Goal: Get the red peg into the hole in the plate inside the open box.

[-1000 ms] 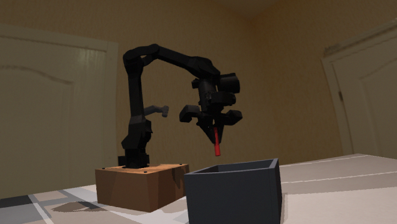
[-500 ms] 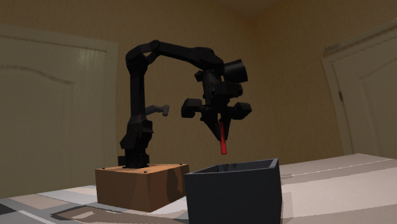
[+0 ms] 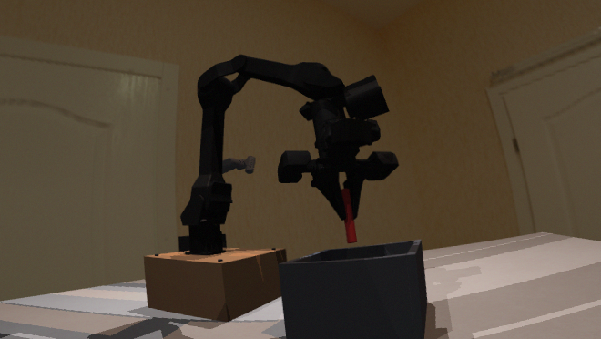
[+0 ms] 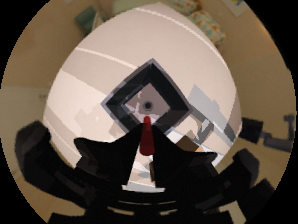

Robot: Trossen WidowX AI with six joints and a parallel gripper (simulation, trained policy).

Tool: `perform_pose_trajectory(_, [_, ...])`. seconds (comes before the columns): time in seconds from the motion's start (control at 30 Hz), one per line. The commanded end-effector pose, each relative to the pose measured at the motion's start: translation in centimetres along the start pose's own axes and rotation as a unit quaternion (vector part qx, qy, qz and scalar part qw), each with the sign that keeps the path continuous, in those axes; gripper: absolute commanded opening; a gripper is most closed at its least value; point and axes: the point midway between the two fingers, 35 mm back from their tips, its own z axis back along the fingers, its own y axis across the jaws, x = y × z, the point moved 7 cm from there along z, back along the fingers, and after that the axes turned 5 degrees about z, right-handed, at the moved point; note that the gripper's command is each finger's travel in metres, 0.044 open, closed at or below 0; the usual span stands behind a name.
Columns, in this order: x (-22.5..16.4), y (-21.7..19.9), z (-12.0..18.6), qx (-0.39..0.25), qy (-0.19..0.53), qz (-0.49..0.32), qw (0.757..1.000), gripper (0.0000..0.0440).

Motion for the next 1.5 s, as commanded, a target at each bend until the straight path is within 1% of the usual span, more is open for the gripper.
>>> perform_pose_trajectory(0.0, [1.3,-0.1,-0.9,0.005,0.005,-0.013,1.0,0.0006])
perform_pose_trajectory(0.33, [2.5,0.0,-3.9,0.004,0.029,-0.025,0.999,0.0005])
perform_pose_trajectory(0.4, [2.5,0.0,-4.6,0.001,0.035,-0.023,0.999,0.0018])
perform_pose_trajectory(0.47, [2.4,0.0,-5.4,-0.002,0.04,-0.019,0.999,0.0055])
perform_pose_trajectory(0.6, [2.5,-0.1,-6.6,-0.01,0.048,-0.009,0.999,0.0147])
perform_pose_trajectory(0.67, [2.7,0.0,-7.1,-0.015,0.053,-0.003,0.999,0.016])
perform_pose_trajectory(0.7, [2.9,0.1,-7.3,-0.015,0.052,-0.001,0.999,0.0187])
perform_pose_trajectory(0.8, [3.7,0.4,-7.6,-0.014,0.048,0.001,0.999,0.0265])
perform_pose_trajectory(0.87, [4.3,0.6,-7.7,-0.013,0.043,0.004,0.999,0.0309])
perform_pose_trajectory(1.1, [6.4,1.0,-7.8,-0.013,0.026,0.013,0.999,0.0431])
perform_pose_trajectory(1.13, [6.8,1.1,-7.8,-0.011,0.021,0.013,1.0,0.044])
perform_pose_trajectory(1.47, [9.9,0.9,-7.4,-0.004,-0.028,-0.002,1.0,0.044])
